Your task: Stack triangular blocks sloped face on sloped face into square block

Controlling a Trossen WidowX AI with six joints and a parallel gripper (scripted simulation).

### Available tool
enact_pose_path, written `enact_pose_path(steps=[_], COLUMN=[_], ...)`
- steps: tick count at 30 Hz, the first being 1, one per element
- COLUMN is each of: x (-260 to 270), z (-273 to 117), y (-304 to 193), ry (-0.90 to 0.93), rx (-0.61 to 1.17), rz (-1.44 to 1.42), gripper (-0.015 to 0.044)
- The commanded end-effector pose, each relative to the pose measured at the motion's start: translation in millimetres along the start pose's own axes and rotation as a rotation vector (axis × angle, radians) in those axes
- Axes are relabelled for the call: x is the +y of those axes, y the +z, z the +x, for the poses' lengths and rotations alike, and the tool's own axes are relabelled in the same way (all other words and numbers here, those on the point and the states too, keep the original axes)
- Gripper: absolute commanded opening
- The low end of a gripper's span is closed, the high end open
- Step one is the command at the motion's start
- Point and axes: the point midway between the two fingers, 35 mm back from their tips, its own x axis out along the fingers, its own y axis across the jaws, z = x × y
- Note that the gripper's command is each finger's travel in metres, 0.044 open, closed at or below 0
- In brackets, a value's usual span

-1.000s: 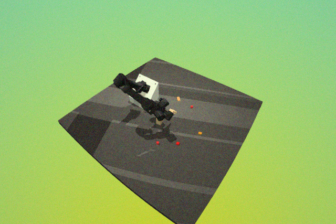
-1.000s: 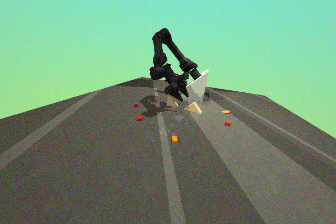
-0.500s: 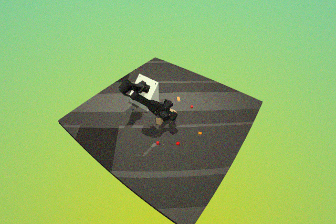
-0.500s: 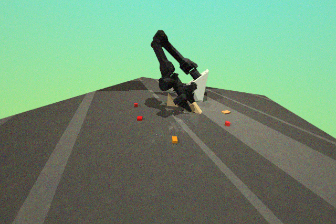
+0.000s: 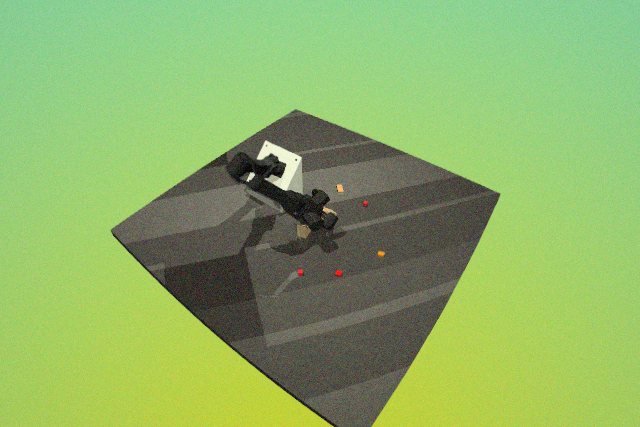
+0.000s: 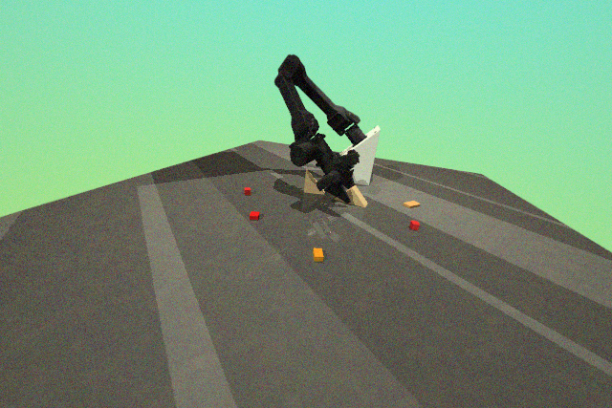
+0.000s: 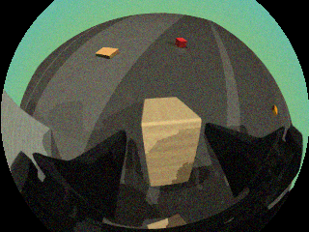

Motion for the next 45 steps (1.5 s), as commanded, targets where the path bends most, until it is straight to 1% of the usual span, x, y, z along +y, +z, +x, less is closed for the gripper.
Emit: enact_pose_path(steps=[1, 6, 13, 17, 38, 45], x=[0, 0, 0, 0, -2, -1], z=[0, 0, 0, -1, -69, -71], y=[0, 0, 0, 1, 69, 72], ry=[0.000, 0.000, 0.000, 0.000, -0.001, -0.001], rx=[0.000, 0.000, 0.000, 0.000, -0.004, -0.004], rz=[0.000, 0.000, 0.000, 0.000, 0.001, 0.001], gripper=[0.0282, 0.0151, 0.0105, 0.0000, 0.0000, 0.0000])
